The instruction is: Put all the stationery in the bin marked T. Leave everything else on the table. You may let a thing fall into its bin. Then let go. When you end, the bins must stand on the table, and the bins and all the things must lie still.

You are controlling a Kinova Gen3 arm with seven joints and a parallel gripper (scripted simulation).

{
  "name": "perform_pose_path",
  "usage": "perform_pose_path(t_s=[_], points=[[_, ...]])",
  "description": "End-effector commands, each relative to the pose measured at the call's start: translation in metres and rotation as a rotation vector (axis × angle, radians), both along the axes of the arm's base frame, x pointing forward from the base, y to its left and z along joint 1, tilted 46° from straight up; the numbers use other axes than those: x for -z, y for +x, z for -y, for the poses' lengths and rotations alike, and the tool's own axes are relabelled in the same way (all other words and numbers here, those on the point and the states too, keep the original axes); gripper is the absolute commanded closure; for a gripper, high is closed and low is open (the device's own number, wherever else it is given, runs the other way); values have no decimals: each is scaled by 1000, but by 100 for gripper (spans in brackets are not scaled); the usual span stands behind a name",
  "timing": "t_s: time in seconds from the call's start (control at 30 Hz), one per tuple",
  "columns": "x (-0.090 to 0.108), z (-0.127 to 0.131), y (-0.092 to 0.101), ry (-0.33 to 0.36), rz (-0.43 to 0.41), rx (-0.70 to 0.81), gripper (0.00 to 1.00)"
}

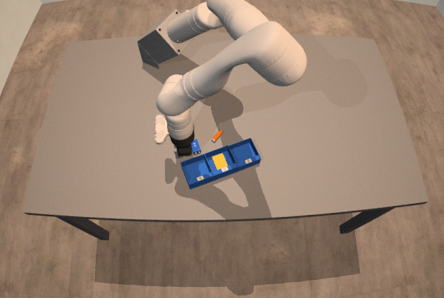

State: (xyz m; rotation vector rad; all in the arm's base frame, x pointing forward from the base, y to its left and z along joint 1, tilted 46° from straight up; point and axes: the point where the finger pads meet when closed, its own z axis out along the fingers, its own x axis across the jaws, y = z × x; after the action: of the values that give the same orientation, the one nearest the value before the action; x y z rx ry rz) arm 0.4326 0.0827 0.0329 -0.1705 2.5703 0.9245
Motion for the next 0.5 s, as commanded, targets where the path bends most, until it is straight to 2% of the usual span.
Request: perform_pose_path(t_s=[0.0,0.17,0.47], points=[[1,0,1,-1,0,0,68],[1,0,1,-1,0,0,68],[-22,19,-10,4,-3,3,68]])
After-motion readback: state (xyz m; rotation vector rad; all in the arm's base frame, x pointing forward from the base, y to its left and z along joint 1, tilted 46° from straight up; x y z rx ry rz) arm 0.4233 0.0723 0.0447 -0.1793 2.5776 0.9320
